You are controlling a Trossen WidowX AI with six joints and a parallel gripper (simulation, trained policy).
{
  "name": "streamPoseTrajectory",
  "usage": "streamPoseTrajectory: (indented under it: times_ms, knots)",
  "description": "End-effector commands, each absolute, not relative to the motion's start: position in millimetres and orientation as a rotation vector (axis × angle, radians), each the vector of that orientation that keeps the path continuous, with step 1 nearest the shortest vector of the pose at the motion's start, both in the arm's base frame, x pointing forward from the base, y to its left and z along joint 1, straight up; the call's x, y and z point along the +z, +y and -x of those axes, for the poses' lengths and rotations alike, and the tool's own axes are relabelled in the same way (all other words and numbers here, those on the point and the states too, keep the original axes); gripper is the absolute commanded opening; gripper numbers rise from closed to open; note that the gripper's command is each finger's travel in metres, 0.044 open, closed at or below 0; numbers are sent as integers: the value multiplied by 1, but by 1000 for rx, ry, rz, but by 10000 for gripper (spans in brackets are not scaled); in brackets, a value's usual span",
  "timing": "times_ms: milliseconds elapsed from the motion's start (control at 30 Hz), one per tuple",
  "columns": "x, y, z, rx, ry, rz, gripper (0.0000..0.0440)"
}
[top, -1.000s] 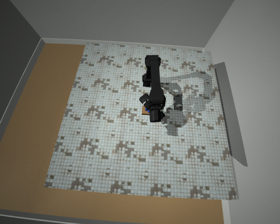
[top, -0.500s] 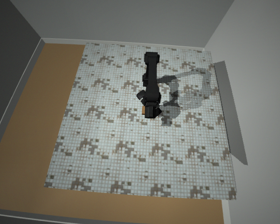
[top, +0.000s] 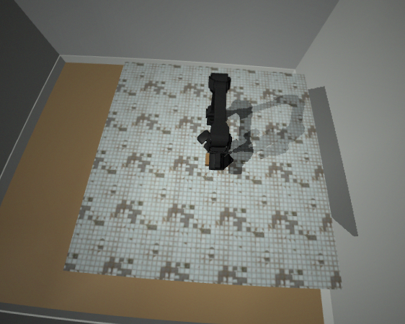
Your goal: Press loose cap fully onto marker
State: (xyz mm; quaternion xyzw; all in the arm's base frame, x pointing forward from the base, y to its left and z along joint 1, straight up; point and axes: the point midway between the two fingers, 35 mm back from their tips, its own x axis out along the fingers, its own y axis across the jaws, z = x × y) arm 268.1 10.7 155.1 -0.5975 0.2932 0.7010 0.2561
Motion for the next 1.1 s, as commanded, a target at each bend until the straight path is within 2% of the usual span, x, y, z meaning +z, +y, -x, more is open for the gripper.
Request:
streamPoseTrajectory:
  times_ms: [0, 1067]
  knots:
    - [148, 11, -264, 1915, 788, 1618, 0]
    - [102, 11, -255, 1991, 719, 1615, 0]
